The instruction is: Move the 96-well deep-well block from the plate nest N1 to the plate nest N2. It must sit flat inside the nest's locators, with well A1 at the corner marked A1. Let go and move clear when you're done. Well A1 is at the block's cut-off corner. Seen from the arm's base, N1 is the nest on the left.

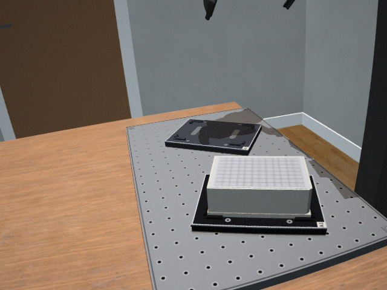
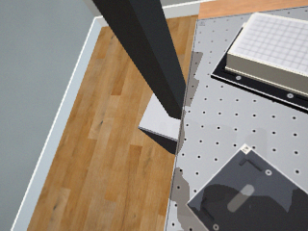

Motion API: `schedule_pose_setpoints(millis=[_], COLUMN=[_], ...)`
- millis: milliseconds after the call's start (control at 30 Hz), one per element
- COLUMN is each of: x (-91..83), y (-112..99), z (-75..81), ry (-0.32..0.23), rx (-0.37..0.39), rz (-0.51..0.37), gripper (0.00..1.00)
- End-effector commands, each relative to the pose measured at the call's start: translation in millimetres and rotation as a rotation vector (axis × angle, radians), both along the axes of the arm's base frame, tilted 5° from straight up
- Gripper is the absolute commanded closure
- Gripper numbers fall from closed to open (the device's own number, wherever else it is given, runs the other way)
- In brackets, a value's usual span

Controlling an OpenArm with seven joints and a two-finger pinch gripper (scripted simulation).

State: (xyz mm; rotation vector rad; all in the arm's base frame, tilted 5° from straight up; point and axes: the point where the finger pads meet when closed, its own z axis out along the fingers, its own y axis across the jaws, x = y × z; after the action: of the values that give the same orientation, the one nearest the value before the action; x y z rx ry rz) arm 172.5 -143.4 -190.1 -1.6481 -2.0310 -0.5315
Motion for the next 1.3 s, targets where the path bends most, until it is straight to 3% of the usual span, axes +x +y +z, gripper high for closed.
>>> schedule_pose_setpoints(millis=[0,67,233,300,633,800,1200,1267], x=[0.4,0.4,9.7,9.7,9.7,20.2,20.2,25.4], y=[-0.1,-0.1,39.1,39.1,39.1,78.6,78.6,95.2], z=[0.6,0.6,-19.5,-19.5,-19.5,-38.9,-38.9,-45.8], ry=[-0.003,-0.003,-0.11,-0.11,-0.11,-0.224,-0.224,-0.274], rx=[0.0,0.0,-0.091,-0.091,-0.091,-0.178,-0.178,-0.209], rz=[0.0,0.0,0.219,0.219,0.219,0.435,0.435,0.521], gripper=[0.0,0.0,0.17,0.23,0.23,0.23,0.23,0.23])
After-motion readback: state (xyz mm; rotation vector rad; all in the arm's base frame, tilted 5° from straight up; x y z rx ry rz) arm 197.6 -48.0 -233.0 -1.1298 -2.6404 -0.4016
